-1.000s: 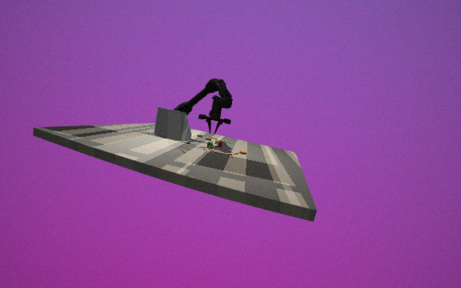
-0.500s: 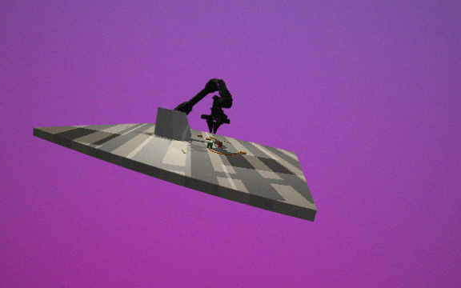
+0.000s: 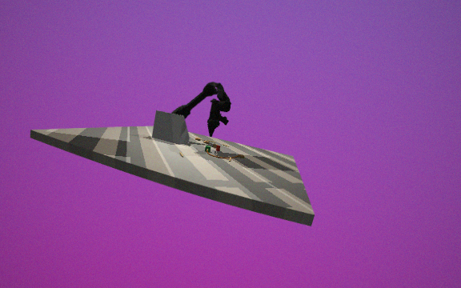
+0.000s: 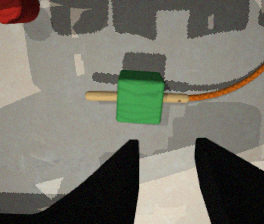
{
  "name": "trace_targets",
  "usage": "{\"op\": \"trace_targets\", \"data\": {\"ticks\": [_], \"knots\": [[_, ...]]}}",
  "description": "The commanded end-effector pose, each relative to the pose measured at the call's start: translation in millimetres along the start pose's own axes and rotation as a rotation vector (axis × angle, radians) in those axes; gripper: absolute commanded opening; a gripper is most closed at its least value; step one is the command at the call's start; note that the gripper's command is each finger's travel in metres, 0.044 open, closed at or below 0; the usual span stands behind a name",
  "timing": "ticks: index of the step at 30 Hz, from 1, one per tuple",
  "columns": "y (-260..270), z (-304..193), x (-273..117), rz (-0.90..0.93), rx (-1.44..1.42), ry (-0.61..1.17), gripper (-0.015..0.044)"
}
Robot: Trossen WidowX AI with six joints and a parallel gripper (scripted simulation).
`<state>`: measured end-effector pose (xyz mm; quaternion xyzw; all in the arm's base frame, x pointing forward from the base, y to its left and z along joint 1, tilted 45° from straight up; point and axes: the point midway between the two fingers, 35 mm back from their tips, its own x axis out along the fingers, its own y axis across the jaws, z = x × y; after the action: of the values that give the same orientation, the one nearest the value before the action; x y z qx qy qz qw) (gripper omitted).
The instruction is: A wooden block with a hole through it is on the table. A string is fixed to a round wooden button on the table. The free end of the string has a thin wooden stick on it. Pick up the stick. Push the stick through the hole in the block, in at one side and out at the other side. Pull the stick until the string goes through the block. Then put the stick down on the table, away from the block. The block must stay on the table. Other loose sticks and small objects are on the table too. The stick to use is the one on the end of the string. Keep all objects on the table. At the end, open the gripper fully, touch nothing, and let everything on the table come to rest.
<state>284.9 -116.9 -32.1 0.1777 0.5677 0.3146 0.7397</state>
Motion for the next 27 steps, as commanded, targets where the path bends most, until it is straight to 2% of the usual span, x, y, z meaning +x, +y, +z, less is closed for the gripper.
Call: {"op": "trace_targets", "data": {"ticks": [1, 18, 27], "knots": [[23, 1, 1, 0.018, 0.824, 0.014, 0.0121], [37, 1, 1, 0.016, 1.676, 0.031, 0.0121], [38, 1, 1, 0.016, 1.686, 0.031, 0.0121]]}}
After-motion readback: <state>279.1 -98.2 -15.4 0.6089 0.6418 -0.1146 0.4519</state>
